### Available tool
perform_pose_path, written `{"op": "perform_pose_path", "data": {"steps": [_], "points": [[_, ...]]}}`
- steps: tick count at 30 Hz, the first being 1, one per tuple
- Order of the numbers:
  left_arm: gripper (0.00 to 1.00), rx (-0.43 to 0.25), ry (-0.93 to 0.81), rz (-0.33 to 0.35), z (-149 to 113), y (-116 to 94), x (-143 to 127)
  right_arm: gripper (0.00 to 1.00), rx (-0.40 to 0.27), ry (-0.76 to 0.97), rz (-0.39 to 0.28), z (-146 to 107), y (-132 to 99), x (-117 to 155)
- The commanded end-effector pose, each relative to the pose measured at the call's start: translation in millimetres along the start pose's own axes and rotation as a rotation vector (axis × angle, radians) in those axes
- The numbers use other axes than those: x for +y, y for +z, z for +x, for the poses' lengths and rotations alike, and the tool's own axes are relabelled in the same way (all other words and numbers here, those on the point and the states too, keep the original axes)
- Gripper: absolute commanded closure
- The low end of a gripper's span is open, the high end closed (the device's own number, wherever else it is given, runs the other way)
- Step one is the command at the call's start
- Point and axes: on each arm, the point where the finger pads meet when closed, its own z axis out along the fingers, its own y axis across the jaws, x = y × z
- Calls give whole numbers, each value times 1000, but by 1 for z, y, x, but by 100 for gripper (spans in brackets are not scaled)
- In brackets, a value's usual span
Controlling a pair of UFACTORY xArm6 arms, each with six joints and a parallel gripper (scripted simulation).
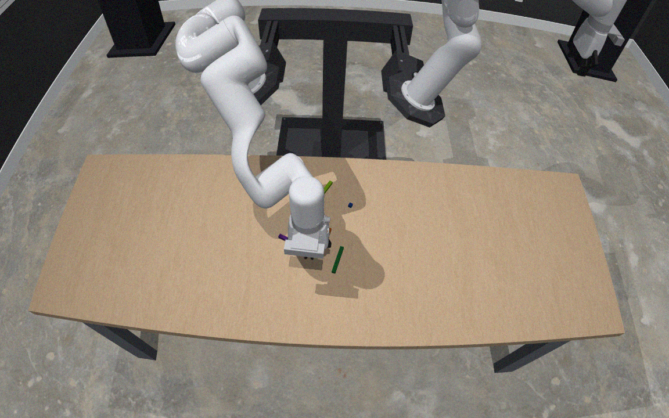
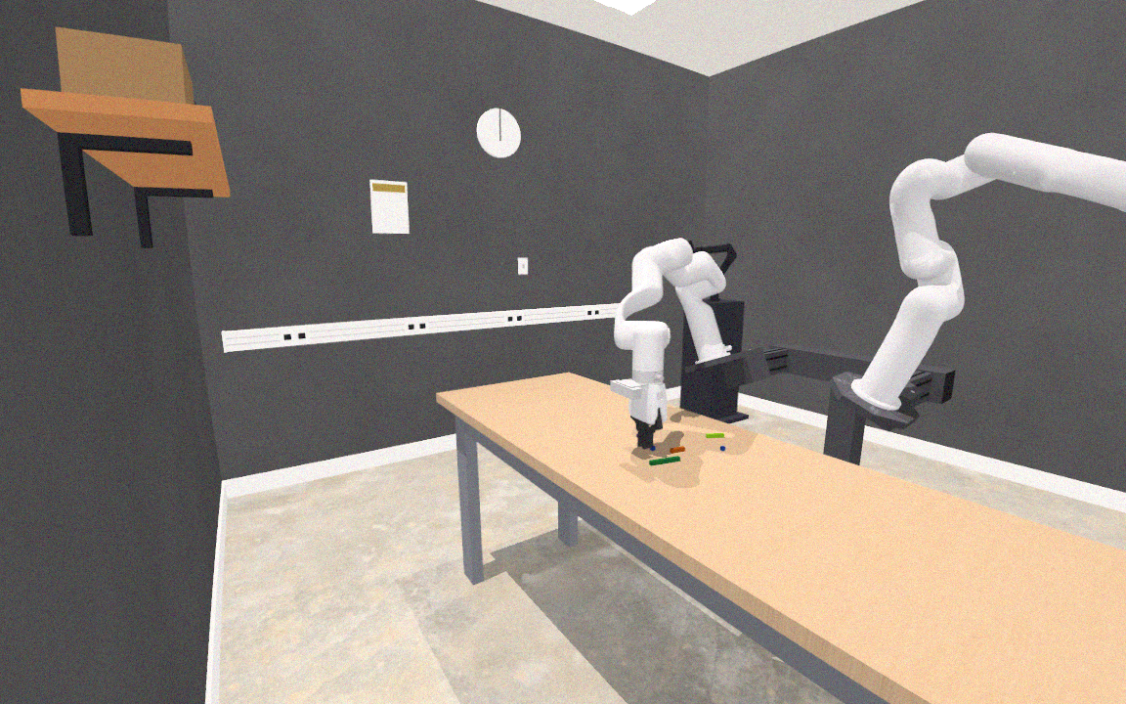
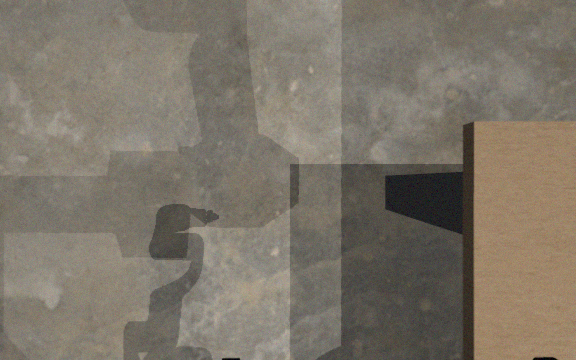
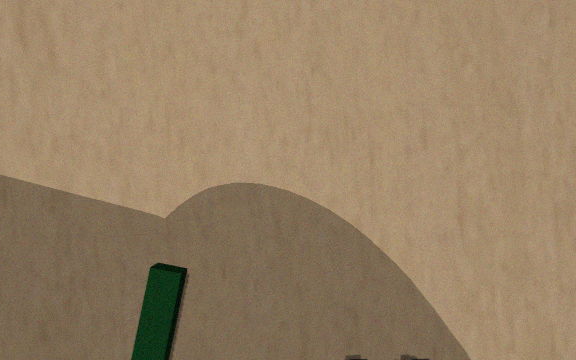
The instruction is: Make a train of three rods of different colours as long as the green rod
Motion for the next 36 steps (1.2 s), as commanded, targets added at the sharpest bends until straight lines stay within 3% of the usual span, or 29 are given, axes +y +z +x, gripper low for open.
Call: {"op": "perform_pose_path", "data": {"steps": [1,36], "points": [[0,5,0,0,1,-2,0,94,5,1,3,2,-1,-1],[0,5,0,0,1,-2,0,94,5,1,3,2,6,-1]]}}
